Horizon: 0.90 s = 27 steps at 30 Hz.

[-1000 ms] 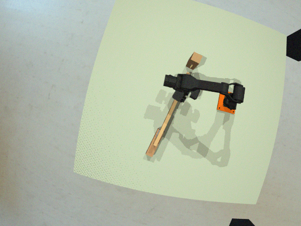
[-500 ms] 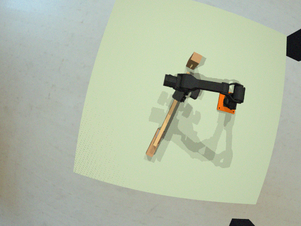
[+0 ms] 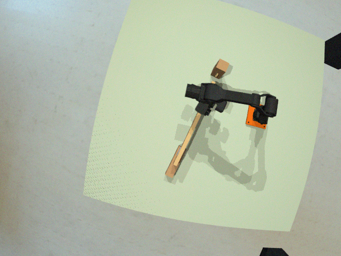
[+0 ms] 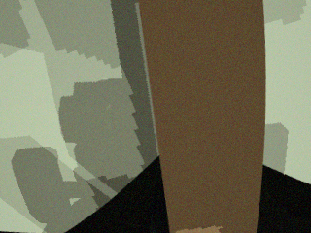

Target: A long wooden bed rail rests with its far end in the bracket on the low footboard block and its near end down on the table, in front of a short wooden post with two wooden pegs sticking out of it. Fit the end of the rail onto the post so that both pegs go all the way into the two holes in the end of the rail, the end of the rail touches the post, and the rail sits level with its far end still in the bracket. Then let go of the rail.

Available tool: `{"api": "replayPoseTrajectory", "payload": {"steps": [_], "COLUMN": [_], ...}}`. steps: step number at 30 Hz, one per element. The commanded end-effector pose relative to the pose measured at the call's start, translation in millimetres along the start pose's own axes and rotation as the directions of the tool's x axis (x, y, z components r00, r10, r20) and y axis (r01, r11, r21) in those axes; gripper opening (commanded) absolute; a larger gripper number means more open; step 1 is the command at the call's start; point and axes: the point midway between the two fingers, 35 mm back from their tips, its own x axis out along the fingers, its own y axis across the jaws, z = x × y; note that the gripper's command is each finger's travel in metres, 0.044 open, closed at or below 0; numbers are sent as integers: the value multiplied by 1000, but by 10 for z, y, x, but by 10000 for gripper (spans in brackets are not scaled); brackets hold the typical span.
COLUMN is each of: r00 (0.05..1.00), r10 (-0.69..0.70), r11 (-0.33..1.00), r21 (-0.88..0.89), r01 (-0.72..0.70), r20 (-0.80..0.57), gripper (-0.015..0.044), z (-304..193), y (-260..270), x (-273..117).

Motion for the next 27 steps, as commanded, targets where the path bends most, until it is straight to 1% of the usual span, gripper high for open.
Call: {"api": "replayPoseTrajectory", "payload": {"steps": [1,14,27], "r00": [1000,1000,1000], "r10": [-21,-21,-21], "r11": [1000,1000,1000], "r21": [-2,-2,-2], "r01": [21,21,21], "r20": [15,15,15], "gripper": [0,0,0], "z": [19,18,19], "y": [-27,-24,-20], "x": [-92,-158,-106]}}
